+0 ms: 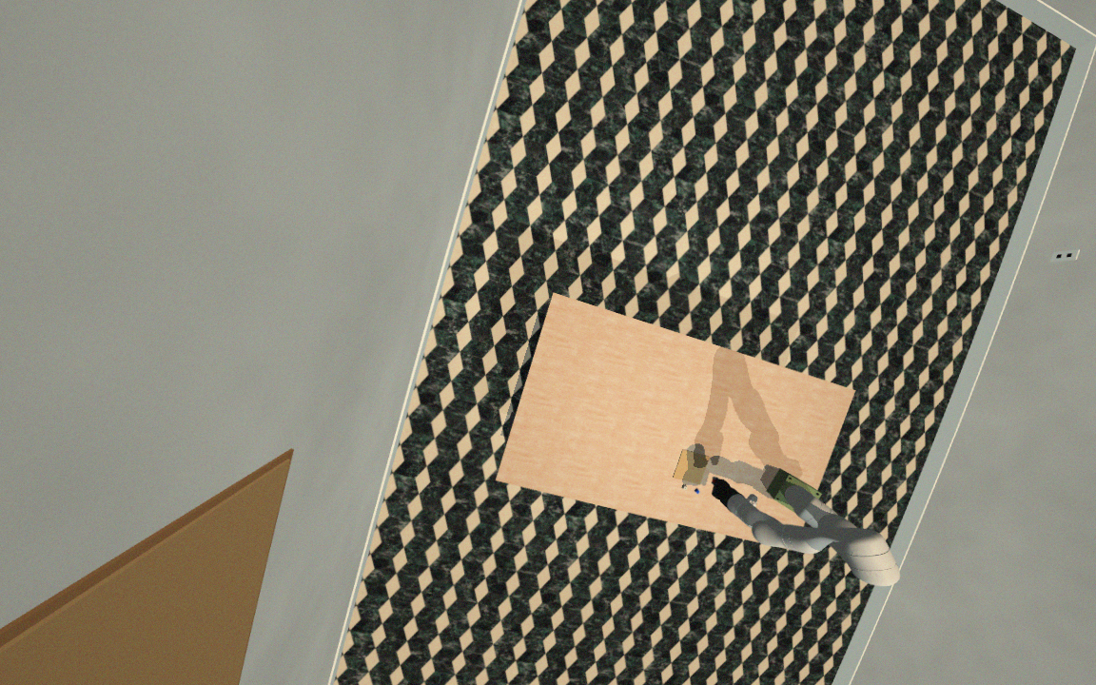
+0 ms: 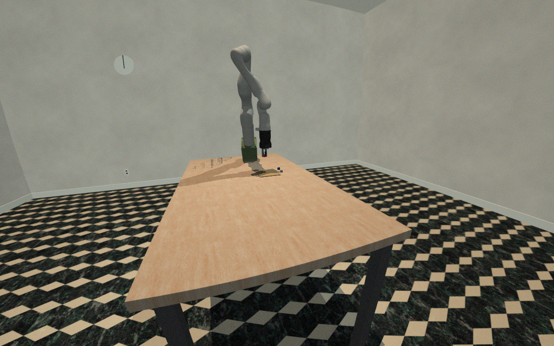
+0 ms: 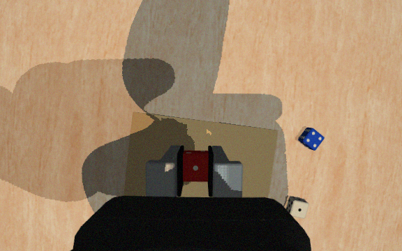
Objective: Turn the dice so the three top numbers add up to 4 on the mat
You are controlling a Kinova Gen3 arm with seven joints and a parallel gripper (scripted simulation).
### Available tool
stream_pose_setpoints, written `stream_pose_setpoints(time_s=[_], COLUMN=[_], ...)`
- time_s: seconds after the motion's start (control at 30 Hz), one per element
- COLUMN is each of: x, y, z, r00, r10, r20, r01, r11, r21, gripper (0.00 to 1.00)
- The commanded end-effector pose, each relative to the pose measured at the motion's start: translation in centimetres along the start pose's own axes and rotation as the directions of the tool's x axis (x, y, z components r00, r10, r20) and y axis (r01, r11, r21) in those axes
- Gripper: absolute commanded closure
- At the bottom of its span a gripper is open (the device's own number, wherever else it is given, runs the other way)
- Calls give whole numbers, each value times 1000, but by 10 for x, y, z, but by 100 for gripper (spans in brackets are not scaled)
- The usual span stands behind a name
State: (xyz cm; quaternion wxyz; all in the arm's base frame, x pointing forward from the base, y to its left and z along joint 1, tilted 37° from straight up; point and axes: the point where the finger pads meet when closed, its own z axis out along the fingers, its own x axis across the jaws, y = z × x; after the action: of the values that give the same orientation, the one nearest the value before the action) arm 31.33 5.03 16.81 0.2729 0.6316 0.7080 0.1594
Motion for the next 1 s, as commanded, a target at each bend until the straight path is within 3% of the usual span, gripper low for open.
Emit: stream_pose_setpoints(time_s=[0.0, 0.97], x=[0, 0], y=[-1, -1], z=[1, 5], r00=[1000, 1000], r10=[-5, 5], r20=[5, -8], r01=[5, -5], r11=[1000, 1000], r21=[2, 7], gripper=[66, 66])
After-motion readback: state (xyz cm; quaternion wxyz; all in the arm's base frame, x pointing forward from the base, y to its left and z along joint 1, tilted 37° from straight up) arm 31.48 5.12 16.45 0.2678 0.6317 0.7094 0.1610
